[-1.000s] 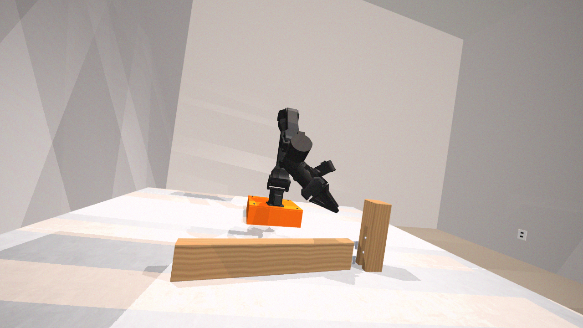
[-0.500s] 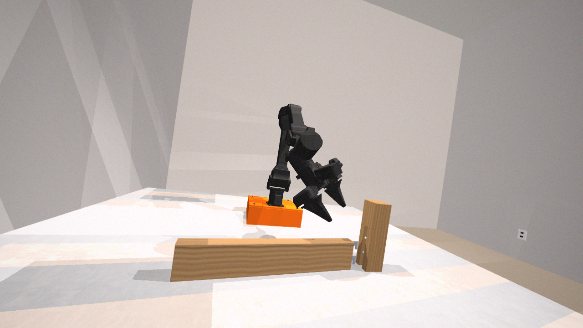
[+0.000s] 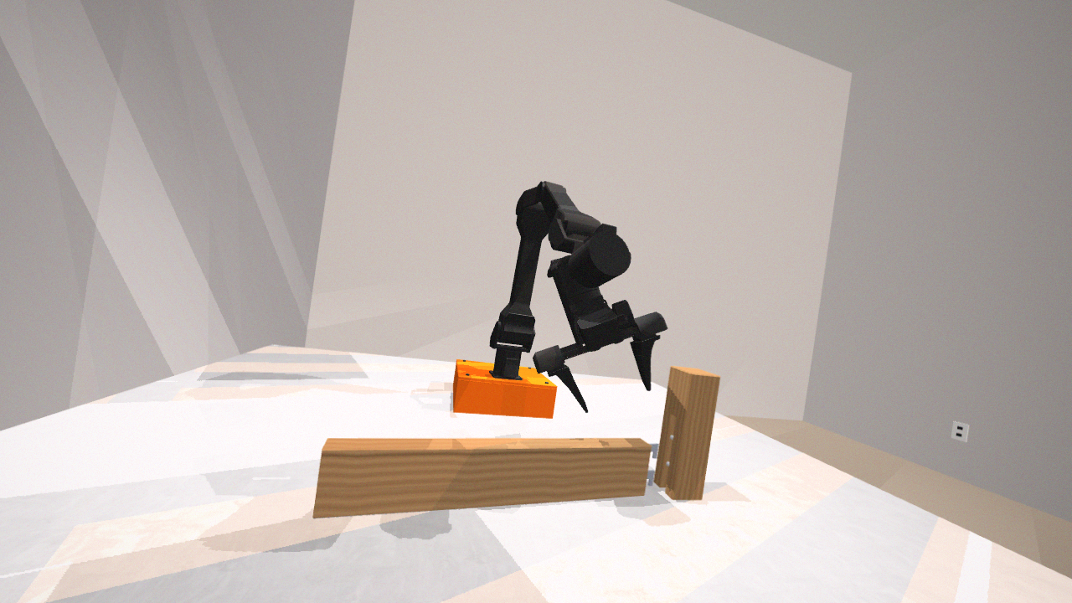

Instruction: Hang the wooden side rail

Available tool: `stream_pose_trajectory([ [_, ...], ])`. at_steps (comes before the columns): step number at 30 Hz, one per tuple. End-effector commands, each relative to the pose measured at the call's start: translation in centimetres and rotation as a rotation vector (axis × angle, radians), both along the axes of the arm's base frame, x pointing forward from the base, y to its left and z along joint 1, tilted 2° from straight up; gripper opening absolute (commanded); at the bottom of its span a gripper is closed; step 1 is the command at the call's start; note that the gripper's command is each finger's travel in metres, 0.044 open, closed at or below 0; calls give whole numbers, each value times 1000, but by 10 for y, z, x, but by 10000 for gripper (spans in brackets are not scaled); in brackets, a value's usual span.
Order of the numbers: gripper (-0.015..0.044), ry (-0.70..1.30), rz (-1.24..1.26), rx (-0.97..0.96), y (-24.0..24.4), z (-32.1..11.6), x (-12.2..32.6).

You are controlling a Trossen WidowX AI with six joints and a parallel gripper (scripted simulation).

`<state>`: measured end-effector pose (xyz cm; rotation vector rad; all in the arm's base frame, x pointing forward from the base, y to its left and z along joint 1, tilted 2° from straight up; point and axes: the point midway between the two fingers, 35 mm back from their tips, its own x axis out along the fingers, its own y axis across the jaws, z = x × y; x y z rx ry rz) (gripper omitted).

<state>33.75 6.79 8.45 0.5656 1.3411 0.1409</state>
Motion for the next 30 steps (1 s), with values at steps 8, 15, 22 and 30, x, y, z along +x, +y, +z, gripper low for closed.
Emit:
stream_pose_trajectory([
  [8, 440, 482, -1088, -181, -13, 13, 14],
  [15, 440, 497, -1192, -202, -14, 15, 15],
  [22, 440, 497, -1192, -202, -14, 15, 15],
  [30, 440, 497, -1192, -202, -14, 14, 15],
])
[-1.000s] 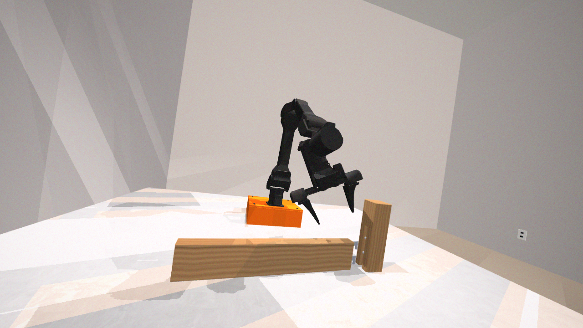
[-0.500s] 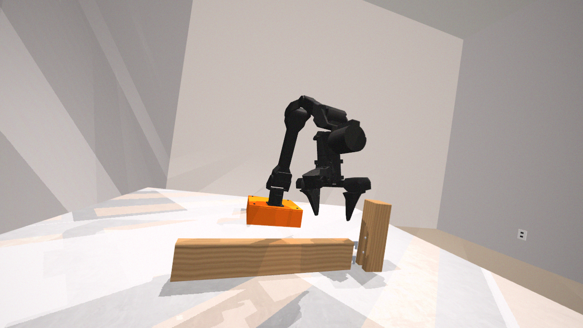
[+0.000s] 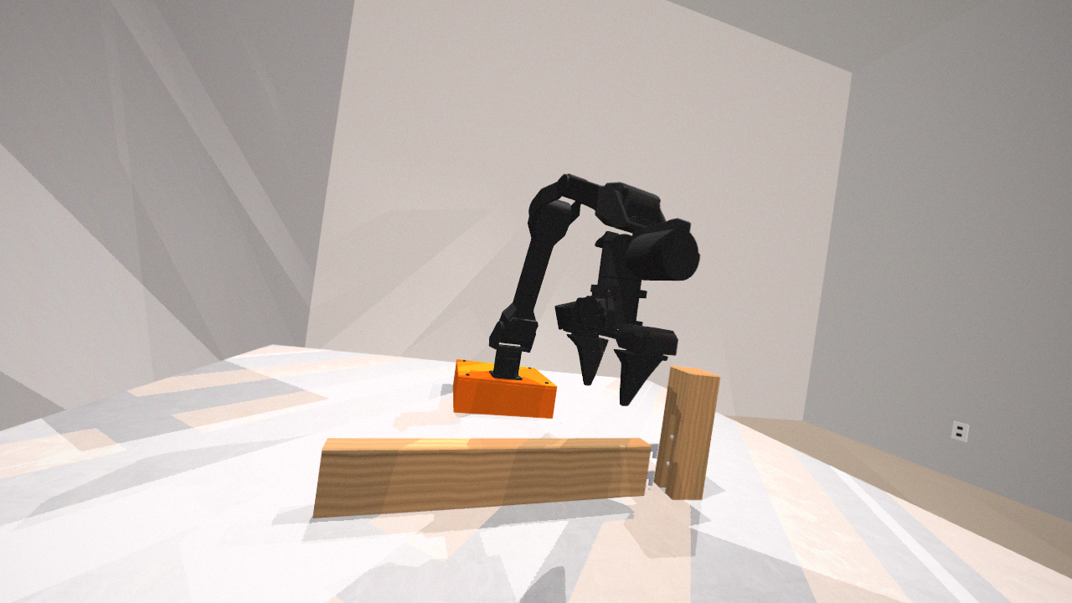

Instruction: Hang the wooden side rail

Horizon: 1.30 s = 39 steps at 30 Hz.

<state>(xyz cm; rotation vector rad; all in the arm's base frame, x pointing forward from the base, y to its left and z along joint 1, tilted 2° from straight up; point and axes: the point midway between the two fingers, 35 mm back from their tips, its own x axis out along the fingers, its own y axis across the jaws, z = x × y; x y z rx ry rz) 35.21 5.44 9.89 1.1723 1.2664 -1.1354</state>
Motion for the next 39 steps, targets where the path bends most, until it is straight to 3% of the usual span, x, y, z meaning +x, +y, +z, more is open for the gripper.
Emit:
stream_pose_trajectory([
  [1, 440, 2, -18, -8, 0, -7, 1],
  [4, 440, 2, -18, -7, 0, -32, 0],
  [39, 440, 2, -18, -7, 2, -87, 1],
])
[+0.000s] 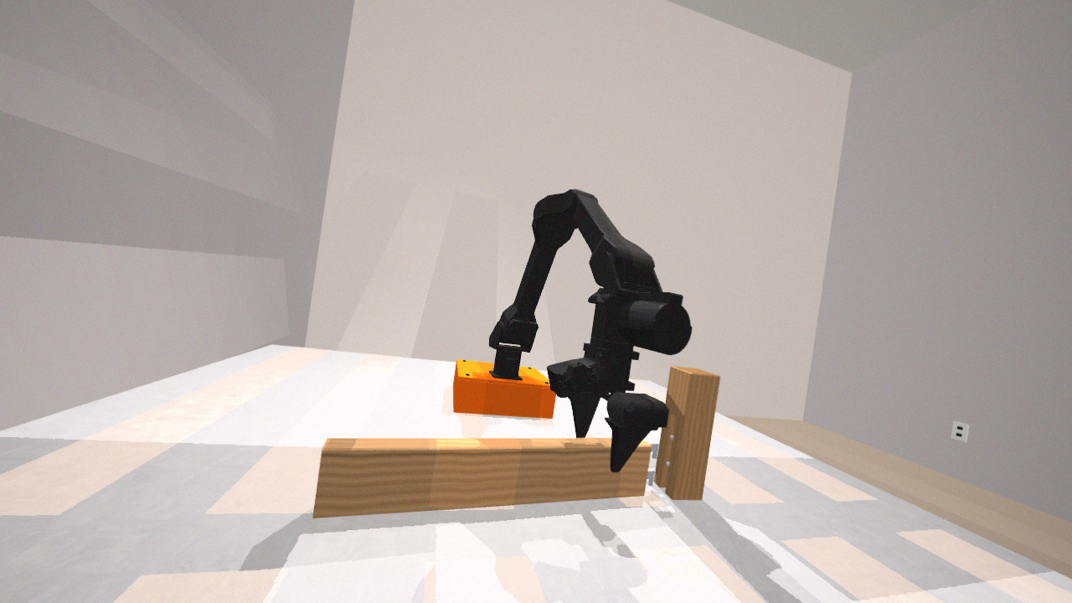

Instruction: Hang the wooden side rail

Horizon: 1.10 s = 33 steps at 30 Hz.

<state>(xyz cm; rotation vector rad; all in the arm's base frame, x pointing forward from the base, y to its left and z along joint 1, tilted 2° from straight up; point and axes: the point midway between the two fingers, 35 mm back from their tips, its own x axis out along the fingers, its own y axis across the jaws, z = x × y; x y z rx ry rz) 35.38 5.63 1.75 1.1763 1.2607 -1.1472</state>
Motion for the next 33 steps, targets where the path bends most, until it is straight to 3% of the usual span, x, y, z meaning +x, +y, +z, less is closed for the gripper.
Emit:
stream_pose_trajectory([
  [1, 440, 0, -7, -3, 0, -7, 0],
  [20, 440, 0, -7, -3, 0, -35, -2],
  [32, 125, 0, -7, -3, 0, -35, -2],
  [33, 118, 0, -7, -3, 0, -35, -2],
])
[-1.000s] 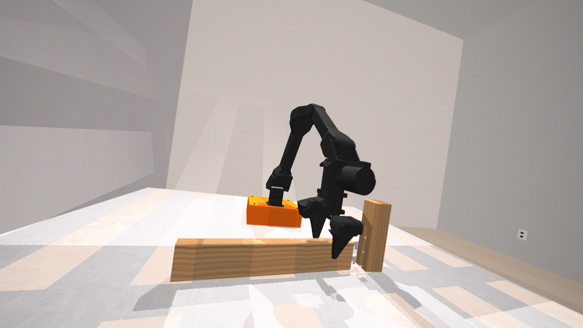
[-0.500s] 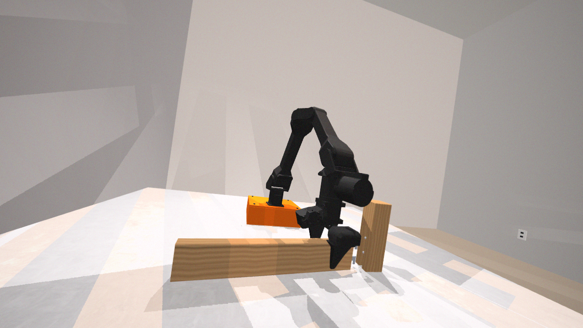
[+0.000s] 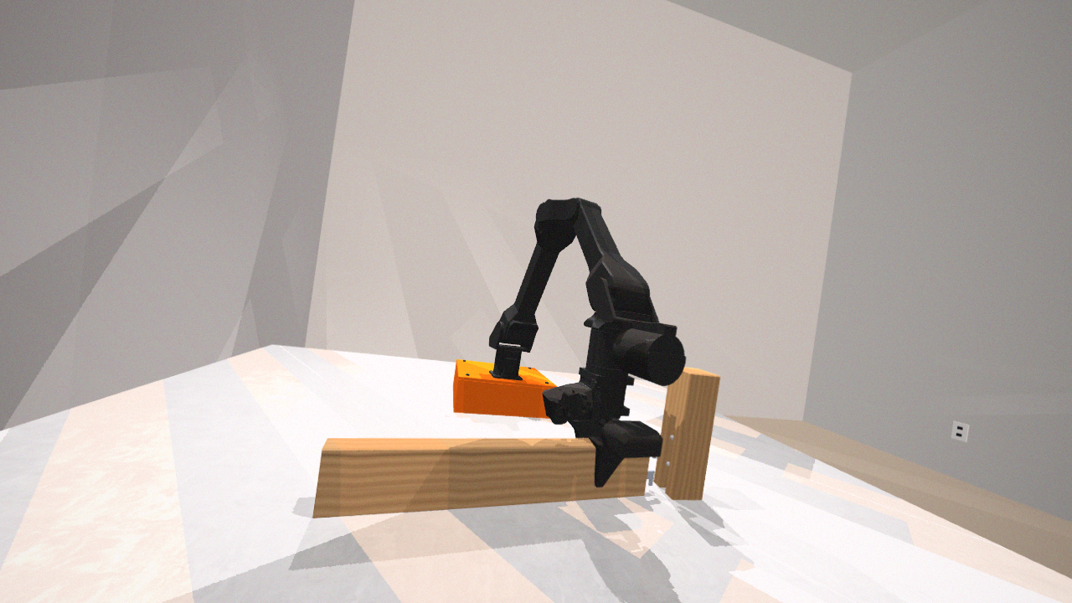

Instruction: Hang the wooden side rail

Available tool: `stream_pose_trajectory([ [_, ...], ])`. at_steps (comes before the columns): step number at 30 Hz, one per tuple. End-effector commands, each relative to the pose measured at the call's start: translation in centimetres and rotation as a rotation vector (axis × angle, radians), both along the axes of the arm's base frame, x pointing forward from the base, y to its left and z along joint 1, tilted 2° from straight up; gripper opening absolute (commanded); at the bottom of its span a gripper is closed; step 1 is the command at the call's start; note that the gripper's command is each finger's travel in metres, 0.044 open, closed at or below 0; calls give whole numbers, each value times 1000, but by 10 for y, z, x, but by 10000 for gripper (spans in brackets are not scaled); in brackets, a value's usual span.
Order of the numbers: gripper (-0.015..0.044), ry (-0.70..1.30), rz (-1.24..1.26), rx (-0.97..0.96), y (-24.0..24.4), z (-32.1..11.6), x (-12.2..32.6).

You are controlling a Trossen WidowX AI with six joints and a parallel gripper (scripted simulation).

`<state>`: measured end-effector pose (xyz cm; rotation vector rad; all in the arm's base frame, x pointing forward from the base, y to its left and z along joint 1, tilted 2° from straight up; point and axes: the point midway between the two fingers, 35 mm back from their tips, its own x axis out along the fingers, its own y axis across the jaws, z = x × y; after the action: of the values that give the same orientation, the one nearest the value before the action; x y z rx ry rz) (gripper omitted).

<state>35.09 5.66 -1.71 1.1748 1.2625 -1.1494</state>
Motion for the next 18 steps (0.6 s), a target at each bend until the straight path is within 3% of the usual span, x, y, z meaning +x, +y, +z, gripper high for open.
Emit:
stream_pose_trajectory([
  [1, 112, -3, -7, -3, 0, 0, 0],
  [5, 85, -3, -7, -3, 0, 0, 0],
  [8, 6, -3, -7, -3, 0, 0, 0],
  [18, 0, -2, -29, -3, 0, 0, -1],
])
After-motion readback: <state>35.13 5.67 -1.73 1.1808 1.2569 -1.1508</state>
